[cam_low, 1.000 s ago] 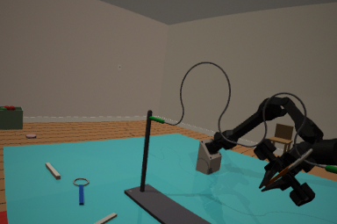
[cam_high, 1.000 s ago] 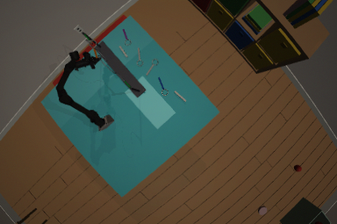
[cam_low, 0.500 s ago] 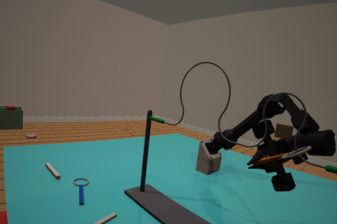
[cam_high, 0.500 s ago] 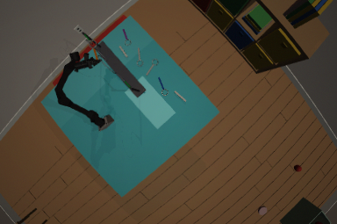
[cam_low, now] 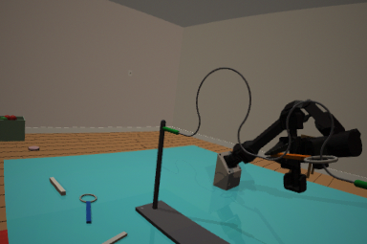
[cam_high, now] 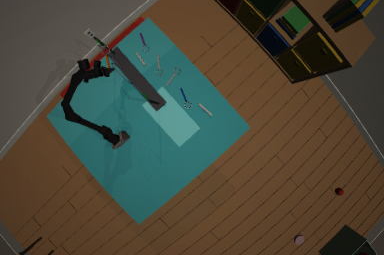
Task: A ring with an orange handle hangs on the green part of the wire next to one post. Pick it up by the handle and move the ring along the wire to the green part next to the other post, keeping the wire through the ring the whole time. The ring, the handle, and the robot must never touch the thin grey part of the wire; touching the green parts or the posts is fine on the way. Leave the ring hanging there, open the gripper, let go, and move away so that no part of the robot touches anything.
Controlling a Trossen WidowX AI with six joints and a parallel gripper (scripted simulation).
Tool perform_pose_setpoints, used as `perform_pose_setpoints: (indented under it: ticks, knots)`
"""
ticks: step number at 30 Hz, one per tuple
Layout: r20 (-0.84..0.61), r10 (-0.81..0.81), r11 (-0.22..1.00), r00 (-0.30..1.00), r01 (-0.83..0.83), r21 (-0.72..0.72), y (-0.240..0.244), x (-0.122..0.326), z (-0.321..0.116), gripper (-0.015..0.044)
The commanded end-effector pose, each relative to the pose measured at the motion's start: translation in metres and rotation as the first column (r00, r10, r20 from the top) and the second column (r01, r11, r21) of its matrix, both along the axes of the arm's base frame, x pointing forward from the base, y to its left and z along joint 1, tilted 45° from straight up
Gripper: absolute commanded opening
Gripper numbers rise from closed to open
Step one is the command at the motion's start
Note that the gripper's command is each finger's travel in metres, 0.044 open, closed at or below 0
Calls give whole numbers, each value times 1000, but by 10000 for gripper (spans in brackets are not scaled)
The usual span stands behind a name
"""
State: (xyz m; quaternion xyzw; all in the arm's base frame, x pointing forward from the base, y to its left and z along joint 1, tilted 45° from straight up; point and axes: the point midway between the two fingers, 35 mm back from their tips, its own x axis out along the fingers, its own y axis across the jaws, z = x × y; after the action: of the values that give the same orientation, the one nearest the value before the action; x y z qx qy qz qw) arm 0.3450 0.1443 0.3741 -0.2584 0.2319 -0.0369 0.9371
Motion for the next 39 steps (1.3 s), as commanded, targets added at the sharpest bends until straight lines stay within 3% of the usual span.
perform_pose_setpoints:
  ticks: [1, 18, 39]
  knots:
    - [13, -8, 998, 1000, 9, -58, -10, 0, 8, -150]
    - [29, -4, 951, 1000, 12, -310, -40, 1, 33, -150]
    - [38, 3, 860, 999, 16, -511, -62, 2, 67, -150]
